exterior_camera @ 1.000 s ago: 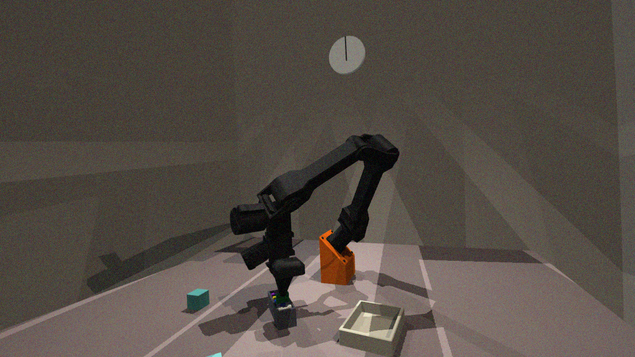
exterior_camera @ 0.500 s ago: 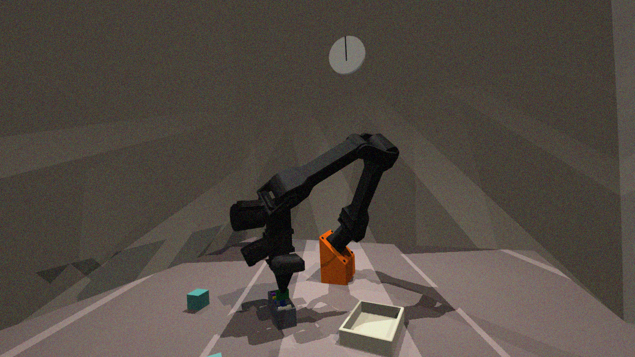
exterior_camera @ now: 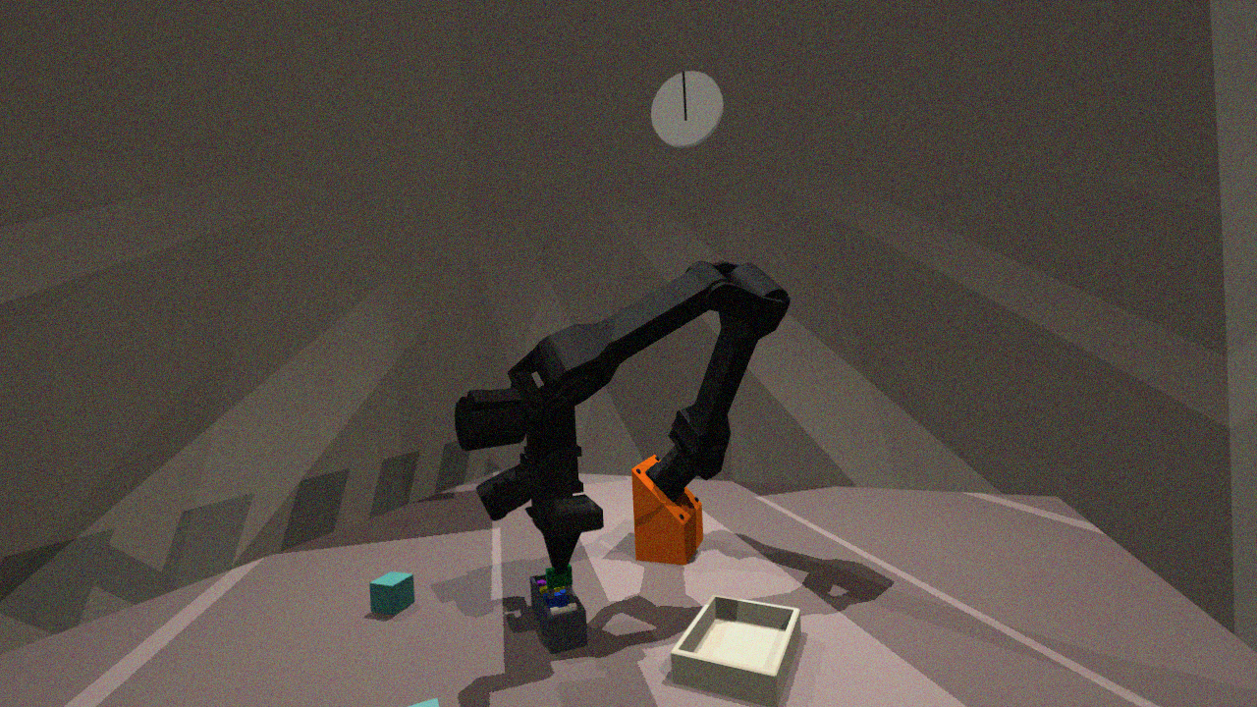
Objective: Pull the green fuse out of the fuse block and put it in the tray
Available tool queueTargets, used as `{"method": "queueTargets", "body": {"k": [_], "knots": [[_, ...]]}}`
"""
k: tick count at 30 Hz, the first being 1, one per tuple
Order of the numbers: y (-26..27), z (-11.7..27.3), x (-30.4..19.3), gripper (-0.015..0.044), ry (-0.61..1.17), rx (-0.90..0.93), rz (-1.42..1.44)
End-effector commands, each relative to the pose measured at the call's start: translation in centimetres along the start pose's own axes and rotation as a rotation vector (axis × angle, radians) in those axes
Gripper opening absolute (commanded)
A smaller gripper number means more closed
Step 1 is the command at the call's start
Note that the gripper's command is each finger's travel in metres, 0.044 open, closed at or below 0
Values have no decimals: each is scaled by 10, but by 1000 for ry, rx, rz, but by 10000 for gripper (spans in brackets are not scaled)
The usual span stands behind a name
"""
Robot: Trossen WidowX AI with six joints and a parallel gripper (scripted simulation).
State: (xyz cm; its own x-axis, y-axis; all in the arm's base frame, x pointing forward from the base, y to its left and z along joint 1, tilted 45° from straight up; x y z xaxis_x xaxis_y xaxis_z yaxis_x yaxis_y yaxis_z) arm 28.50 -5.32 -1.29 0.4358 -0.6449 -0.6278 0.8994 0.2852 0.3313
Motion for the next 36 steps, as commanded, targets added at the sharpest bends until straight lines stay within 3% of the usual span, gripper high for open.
{"method": "queueTargets", "body": {"k": [1, 16, 36], "knots": [[0, 6, 1, 0, -5, -1, 3], [3, 23, -2, 0, -7, -2, 3], [71, 24, -117, 0, -23, -5, -1]]}}
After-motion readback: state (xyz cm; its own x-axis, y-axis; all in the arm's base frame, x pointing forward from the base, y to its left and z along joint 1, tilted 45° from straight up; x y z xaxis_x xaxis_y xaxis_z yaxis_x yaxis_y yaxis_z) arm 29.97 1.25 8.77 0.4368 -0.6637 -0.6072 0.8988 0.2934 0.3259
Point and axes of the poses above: the point midway between the two fingers, 35 mm back from their tips, its own z axis back along the fingers, its own y axis across the jaws, x = y × z, the point moved 2 cm from there along z, back along the fingers, and after that the axes turned 15 degrees about -z, right-handed, at the moved point
